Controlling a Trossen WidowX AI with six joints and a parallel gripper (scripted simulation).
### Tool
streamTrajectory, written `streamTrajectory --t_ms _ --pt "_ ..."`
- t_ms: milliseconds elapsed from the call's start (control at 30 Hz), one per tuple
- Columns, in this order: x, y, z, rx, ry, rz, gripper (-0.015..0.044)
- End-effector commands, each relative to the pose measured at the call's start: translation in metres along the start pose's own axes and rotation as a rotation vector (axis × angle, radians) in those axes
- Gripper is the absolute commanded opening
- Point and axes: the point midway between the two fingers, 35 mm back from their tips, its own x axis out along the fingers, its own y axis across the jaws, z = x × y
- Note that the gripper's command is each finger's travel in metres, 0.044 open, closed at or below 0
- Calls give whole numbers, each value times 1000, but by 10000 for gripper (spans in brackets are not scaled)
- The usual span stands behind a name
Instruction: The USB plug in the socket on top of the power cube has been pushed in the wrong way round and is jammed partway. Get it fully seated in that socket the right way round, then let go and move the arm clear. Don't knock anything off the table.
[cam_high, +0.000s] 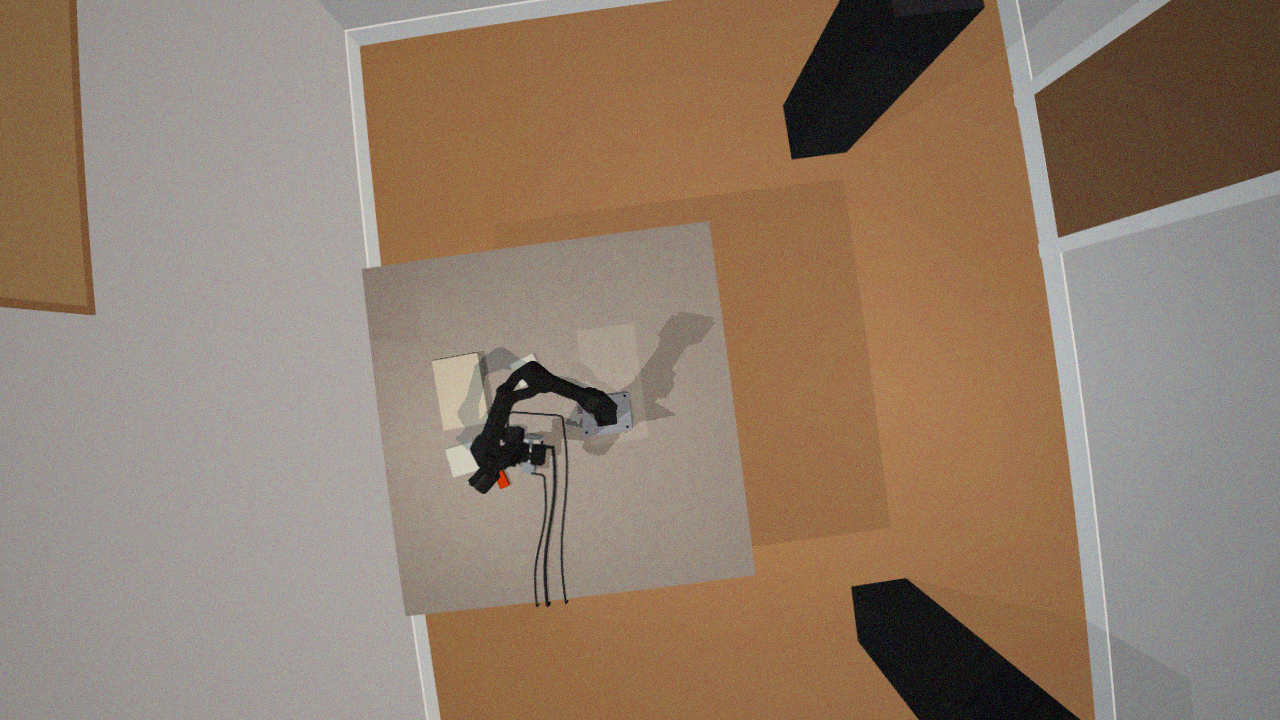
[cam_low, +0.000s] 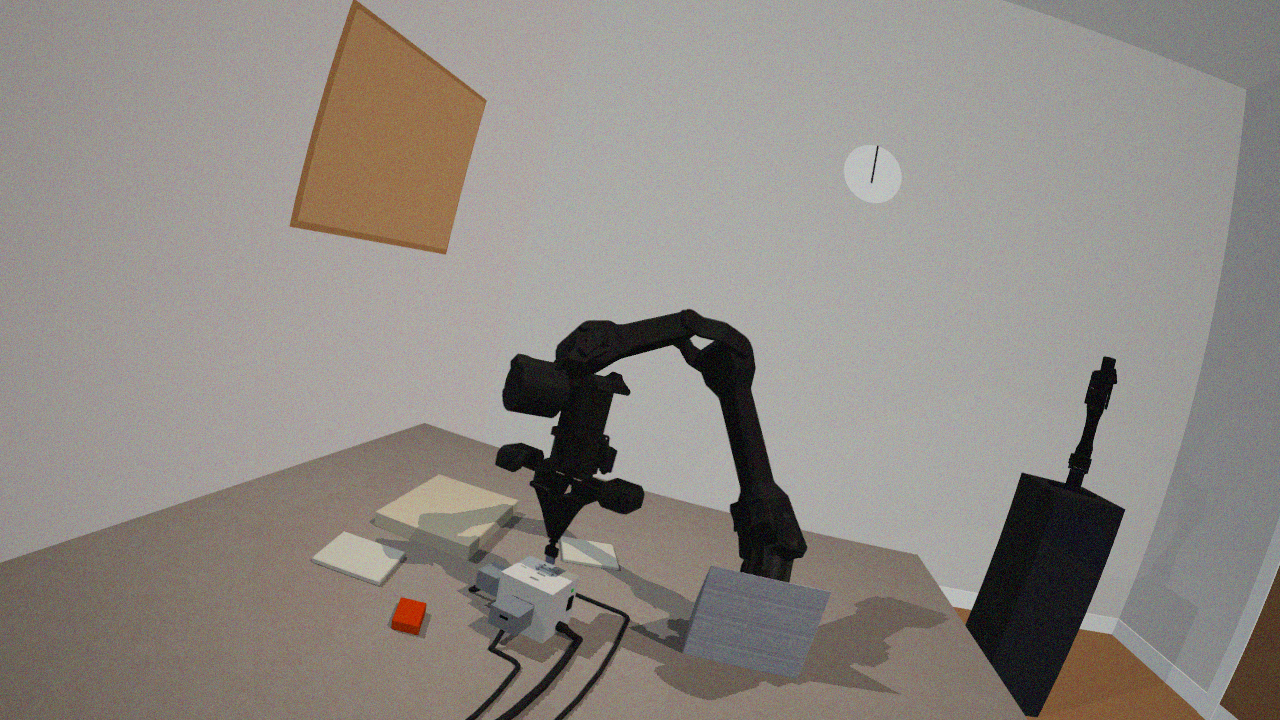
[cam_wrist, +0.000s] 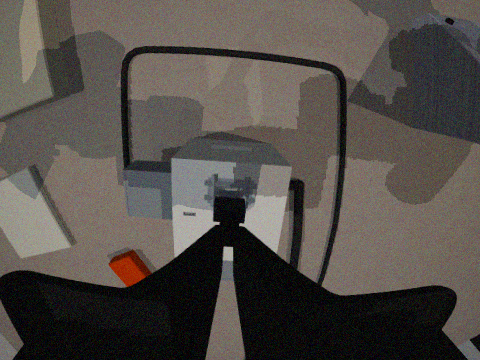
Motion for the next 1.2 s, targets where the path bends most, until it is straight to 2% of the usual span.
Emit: streamTrajectory --t_ms 0,1167 --pt "0 0 0 -4 6 -2 0" --pt "5 -1 -1 -5 21 -2 0"
